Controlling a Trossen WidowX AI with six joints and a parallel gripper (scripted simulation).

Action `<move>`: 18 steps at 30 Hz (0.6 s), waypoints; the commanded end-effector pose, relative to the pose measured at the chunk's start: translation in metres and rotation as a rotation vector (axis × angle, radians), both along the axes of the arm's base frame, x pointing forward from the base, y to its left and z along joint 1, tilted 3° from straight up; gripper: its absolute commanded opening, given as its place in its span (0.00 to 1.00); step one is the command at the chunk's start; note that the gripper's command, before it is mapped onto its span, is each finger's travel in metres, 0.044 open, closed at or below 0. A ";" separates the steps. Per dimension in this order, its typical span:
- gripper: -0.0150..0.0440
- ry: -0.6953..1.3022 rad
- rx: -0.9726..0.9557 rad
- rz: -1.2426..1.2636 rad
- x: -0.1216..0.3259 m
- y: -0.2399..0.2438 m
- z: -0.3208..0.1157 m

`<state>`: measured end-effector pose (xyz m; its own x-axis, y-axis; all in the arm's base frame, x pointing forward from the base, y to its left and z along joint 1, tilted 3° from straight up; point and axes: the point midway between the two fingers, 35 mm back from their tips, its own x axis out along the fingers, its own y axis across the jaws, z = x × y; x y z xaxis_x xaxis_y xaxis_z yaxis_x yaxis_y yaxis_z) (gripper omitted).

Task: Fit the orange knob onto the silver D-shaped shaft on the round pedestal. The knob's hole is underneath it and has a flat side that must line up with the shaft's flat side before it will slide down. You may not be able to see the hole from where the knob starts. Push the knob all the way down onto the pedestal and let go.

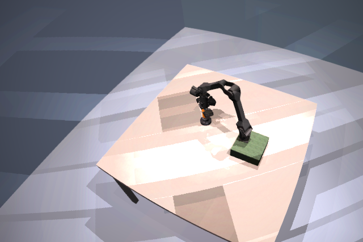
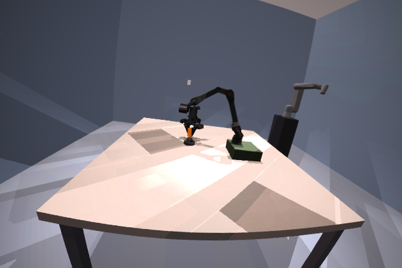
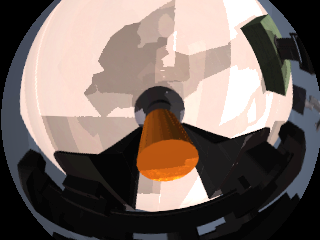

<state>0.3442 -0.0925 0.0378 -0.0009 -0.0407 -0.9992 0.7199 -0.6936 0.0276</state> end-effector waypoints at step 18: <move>0.25 -0.009 -0.002 -0.214 -0.005 0.001 0.003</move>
<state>0.3410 -0.0916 0.0357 -0.0065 -0.0390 -0.9992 0.6215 -0.7829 0.0265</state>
